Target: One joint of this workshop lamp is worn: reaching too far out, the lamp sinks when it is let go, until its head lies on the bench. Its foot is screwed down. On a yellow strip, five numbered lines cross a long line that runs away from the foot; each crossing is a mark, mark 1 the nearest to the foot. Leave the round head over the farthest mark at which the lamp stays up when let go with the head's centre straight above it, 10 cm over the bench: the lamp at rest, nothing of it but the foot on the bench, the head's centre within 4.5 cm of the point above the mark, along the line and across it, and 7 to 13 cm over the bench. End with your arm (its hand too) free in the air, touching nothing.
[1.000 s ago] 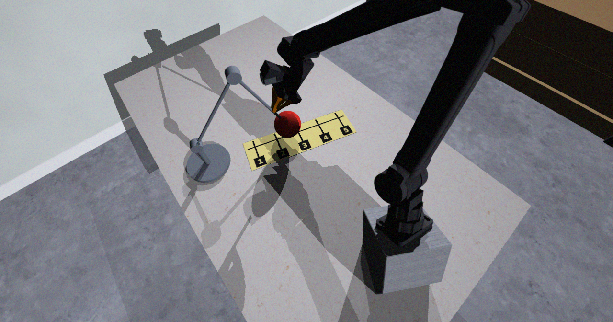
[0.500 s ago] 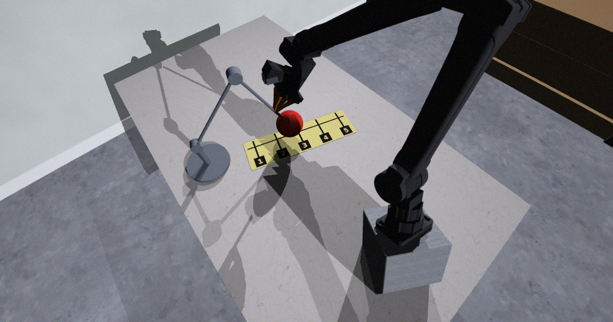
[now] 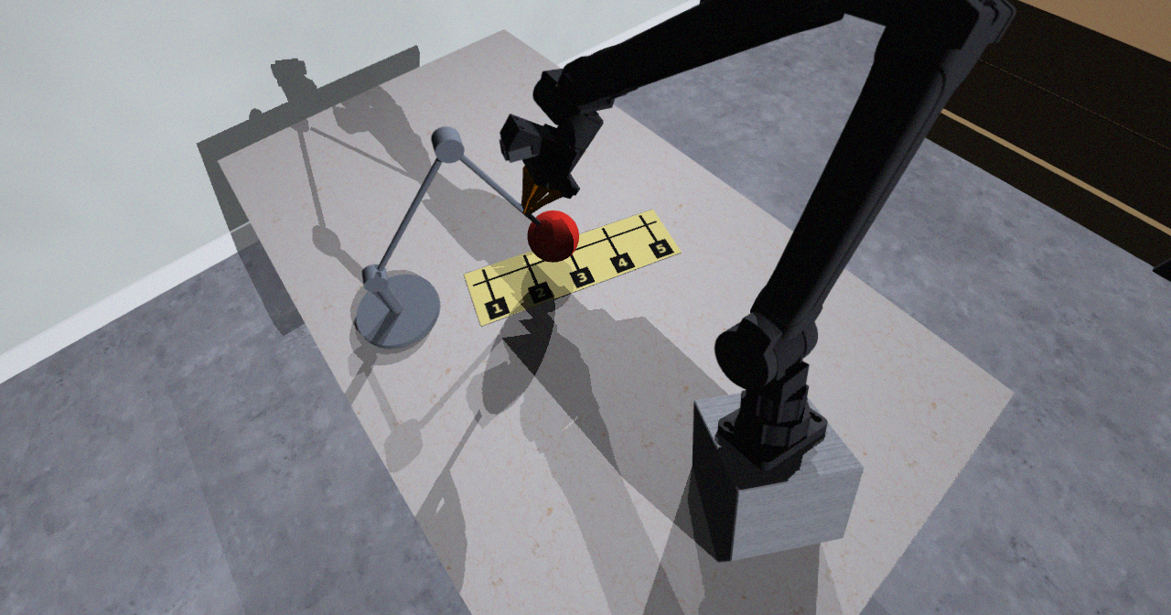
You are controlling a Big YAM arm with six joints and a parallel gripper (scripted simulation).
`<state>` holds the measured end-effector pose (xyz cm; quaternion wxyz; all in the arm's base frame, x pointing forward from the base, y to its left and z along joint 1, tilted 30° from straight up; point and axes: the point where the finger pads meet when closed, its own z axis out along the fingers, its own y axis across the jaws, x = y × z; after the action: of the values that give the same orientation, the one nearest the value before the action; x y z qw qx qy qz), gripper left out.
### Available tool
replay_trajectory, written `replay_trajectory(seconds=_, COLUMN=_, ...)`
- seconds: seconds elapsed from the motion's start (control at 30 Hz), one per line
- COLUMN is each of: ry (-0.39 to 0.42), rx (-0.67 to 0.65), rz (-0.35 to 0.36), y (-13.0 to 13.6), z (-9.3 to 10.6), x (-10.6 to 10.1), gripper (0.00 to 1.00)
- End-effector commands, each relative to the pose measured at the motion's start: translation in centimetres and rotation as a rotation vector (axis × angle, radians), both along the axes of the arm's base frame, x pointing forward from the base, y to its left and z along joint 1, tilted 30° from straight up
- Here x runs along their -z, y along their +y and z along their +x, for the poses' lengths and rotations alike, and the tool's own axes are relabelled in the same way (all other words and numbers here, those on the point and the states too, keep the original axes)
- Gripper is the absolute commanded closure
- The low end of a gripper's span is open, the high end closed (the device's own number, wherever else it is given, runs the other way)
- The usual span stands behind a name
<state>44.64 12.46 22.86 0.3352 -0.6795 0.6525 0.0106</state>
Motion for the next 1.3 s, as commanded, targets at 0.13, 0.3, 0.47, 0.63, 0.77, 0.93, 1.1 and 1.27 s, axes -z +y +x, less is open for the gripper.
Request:
replay_trajectory(seconds=0.13, ry=-0.041, rx=0.029, rz=-0.009, y=-1.4, z=-0.2, x=-2.5, gripper=1.00)
replay_trajectory(seconds=0.3, ry=-0.041, rx=0.029, rz=-0.009, y=-1.4, z=-0.2, x=-2.5, gripper=1.00)
replay_trajectory(seconds=0.47, ry=-0.041, rx=0.029, rz=-0.009, y=-1.4, z=-0.2, x=-2.5, gripper=1.00)
replay_trajectory(seconds=0.63, ry=-0.041, rx=0.029, rz=-0.009, y=-1.4, z=-0.2, x=-2.5, gripper=1.00)
replay_trajectory(seconds=0.77, ry=-0.041, rx=0.029, rz=-0.009, y=-1.4, z=-0.2, x=-2.5, gripper=1.00)
replay_trajectory(seconds=0.93, ry=-0.041, rx=0.029, rz=-0.009, y=-1.8, z=-0.3, x=-2.9, gripper=1.00)
replay_trajectory(seconds=1.1, ry=-0.041, rx=0.029, rz=-0.009, y=-2.8, z=-0.5, x=-3.7, gripper=1.00)
replay_trajectory(seconds=1.27, ry=-0.041, rx=0.029, rz=-0.009, y=-3.8, z=-0.8, x=-4.6, gripper=1.00)
